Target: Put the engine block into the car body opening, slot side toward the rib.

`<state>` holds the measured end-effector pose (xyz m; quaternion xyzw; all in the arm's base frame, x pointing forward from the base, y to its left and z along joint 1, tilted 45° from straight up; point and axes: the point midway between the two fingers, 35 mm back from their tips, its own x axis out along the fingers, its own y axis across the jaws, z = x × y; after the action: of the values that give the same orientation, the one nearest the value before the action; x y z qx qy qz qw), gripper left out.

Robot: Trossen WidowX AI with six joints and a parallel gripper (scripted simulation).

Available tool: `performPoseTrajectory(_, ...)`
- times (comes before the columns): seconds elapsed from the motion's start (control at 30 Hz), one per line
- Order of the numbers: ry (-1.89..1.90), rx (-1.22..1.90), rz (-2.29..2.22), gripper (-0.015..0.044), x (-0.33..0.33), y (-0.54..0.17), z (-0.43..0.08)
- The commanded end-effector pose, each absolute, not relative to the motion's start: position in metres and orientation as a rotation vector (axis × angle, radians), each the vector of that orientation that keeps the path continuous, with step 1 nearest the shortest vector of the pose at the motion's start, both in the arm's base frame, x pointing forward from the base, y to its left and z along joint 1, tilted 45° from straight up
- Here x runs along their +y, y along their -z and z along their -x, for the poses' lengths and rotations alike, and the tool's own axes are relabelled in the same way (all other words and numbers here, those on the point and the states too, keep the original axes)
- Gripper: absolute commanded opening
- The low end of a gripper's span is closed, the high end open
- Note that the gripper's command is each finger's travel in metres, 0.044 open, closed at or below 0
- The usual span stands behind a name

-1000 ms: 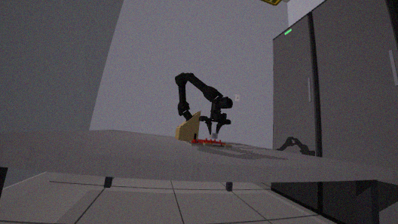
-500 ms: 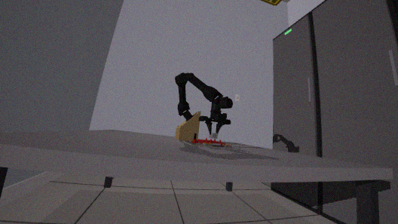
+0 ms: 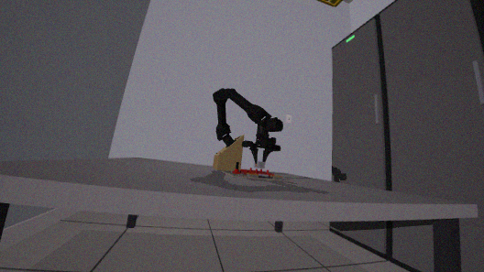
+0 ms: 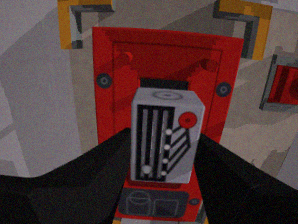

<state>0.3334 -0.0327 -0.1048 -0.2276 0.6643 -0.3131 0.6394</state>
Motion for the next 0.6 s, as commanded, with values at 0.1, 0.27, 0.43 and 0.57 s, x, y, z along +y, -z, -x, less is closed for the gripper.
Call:
performPoseTrajectory(0.1,0.721,1.511,0.508,0.0159,-0.0326,0.1054,-0.3337)
performPoseTrajectory(0.27,0.725,1.509,0.504,0.0159,-0.0341,0.1066,-0.3335)
performPoseTrajectory(0.43,0.715,1.514,0.514,0.0159,-0.0352,0.1077,-0.3334)
performPoseTrajectory(0.57,0.708,1.518,0.521,0.0159,-0.036,0.1086,-0.3331)
